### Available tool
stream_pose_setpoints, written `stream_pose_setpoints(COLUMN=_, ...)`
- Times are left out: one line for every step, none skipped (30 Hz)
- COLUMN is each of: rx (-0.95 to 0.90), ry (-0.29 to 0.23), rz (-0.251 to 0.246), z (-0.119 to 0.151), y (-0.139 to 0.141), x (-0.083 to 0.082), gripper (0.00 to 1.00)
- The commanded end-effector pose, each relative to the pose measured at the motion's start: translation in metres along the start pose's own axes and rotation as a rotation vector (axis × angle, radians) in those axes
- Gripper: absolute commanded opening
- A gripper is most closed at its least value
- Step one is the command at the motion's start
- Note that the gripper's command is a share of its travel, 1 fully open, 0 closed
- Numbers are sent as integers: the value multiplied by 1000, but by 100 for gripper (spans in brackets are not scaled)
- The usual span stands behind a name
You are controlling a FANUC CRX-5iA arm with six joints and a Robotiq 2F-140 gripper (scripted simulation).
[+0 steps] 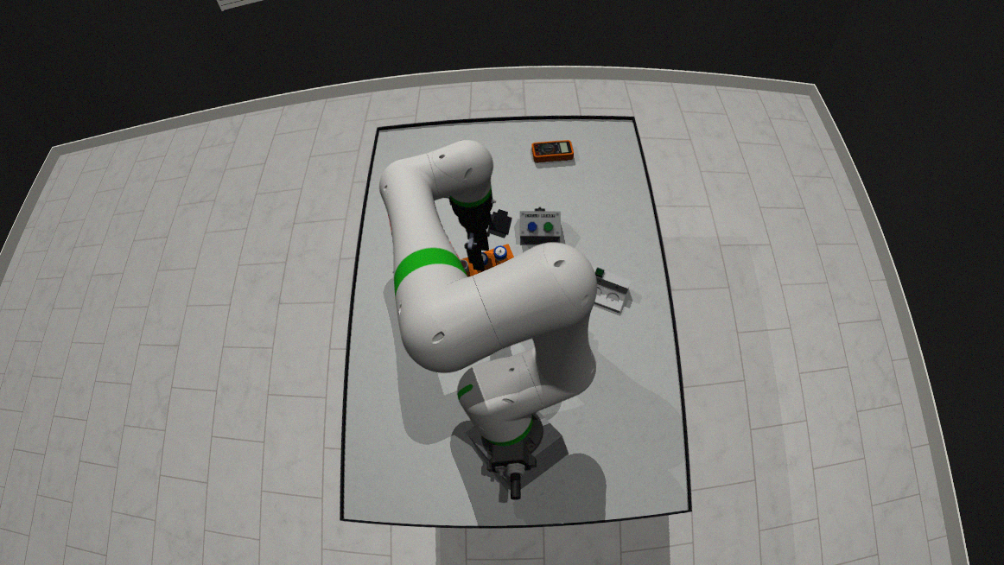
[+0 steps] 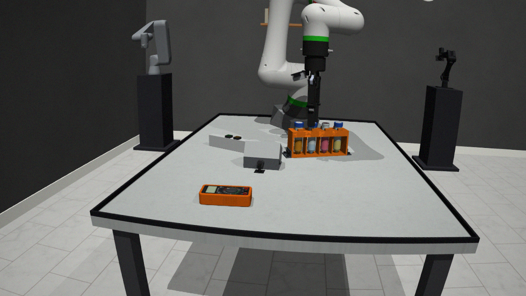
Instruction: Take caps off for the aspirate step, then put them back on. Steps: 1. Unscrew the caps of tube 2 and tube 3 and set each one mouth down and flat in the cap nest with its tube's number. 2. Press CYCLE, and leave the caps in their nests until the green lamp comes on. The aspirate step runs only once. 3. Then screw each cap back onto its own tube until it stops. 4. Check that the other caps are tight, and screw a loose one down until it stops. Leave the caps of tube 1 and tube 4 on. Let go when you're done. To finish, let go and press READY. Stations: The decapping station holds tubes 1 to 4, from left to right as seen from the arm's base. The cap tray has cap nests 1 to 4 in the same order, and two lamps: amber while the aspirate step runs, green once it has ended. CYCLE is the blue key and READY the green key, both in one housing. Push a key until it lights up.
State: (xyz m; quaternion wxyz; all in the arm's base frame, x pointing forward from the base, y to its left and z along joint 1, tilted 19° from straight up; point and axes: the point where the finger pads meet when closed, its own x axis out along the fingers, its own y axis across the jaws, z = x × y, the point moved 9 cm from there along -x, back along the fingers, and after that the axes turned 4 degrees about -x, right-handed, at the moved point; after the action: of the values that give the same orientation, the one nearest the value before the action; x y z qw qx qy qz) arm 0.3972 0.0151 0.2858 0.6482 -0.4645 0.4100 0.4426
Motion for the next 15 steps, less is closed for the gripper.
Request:
stream_pose_setpoints(rx=0, ry=0, rz=-2, z=0, y=0, x=1, gripper=41)
stream_pose_setpoints(rx=0, ry=0, rz=-2, z=0, y=0, x=1, gripper=41)
stream_pose_setpoints(rx=0, ry=0, rz=-2, z=0, y=0, x=1, gripper=41)
stream_pose_setpoints(rx=0, ry=0, rz=-2, z=0, y=0, x=1, gripper=41)
stream_pose_setpoints(rx=0, ry=0, rz=-2, z=0, y=0, x=2, gripper=41)
stream_pose_setpoints(rx=0, ry=0, rz=-2, z=0, y=0, x=2, gripper=41)
stream_pose_setpoints(rx=0, ry=0, rz=-2, z=0, y=0, x=3, gripper=41)
stream_pose_setpoints(rx=0, ry=0, rz=-2, z=0, y=0, x=3, gripper=41)
stream_pose_setpoints(rx=0, ry=0, rz=-2, z=0, y=0, x=4, gripper=41)
stream_pose_setpoints(rx=0, ry=0, rz=-2, z=0, y=0, x=4, gripper=41)
stream_pose_setpoints(rx=0, ry=0, rz=-2, z=0, y=0, x=5, gripper=41)
stream_pose_setpoints(rx=0, ry=0, rz=-2, z=0, y=0, x=5, gripper=41)
stream_pose_setpoints(rx=0, ry=0, rz=-2, z=0, y=0, x=5, gripper=41)
stream_pose_setpoints(rx=0, ry=0, rz=-2, z=0, y=0, x=5, gripper=41)
stream_pose_setpoints(rx=0, ry=0, rz=-2, z=0, y=0, x=5, gripper=30)
